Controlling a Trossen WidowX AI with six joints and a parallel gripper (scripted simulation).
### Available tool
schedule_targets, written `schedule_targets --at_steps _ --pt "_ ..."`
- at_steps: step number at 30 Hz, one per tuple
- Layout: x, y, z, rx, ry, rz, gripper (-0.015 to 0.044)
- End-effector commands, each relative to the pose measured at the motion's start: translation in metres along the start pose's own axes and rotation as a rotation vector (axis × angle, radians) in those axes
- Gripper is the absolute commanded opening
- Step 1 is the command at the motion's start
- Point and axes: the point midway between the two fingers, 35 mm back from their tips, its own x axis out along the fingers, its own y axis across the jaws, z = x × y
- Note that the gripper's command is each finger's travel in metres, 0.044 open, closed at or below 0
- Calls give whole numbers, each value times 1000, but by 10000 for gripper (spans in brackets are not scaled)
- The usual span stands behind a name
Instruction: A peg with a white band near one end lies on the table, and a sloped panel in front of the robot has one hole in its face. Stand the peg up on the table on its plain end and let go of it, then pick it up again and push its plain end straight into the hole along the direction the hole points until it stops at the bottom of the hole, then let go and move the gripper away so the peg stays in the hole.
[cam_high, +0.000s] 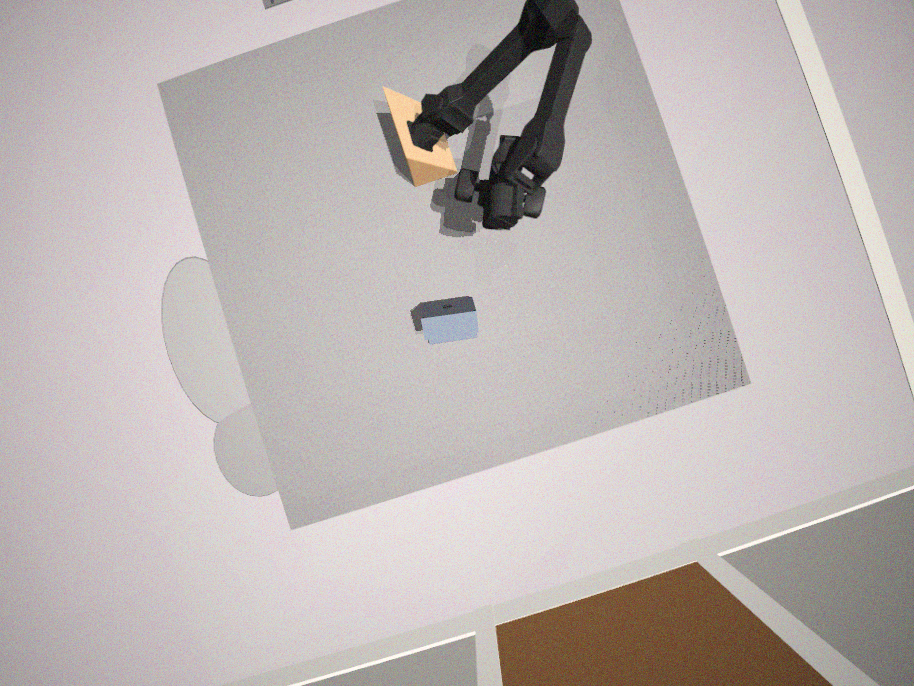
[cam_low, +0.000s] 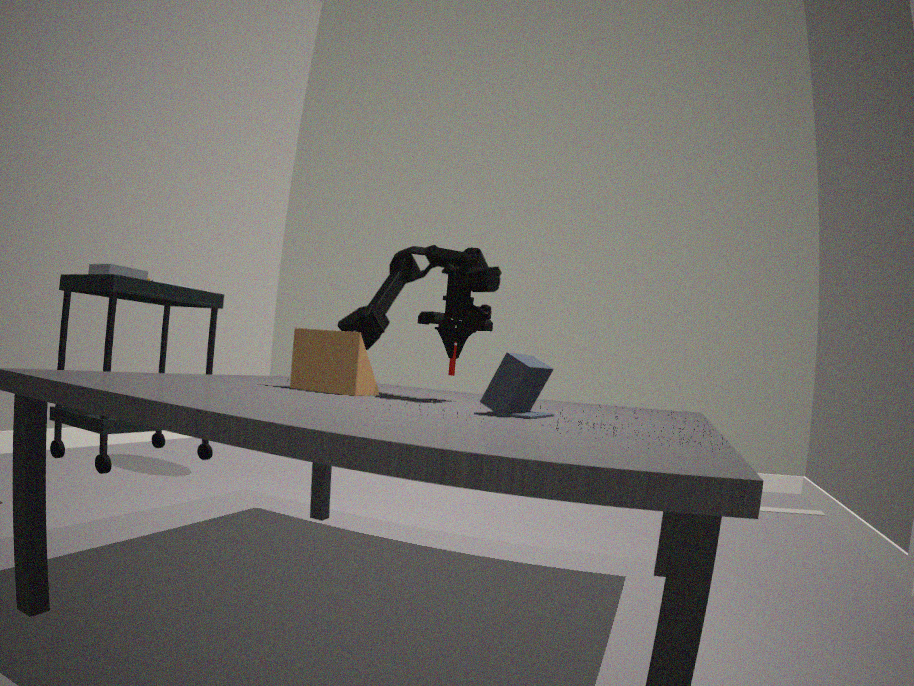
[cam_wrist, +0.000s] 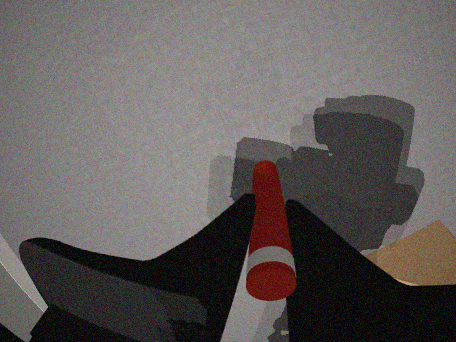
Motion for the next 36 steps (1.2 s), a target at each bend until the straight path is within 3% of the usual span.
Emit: schedule_targets --at_steps 1,36 --pt "-13 0 1 -4 2 -2 0" --pt "-2 -24 39 94 -138 37 0"
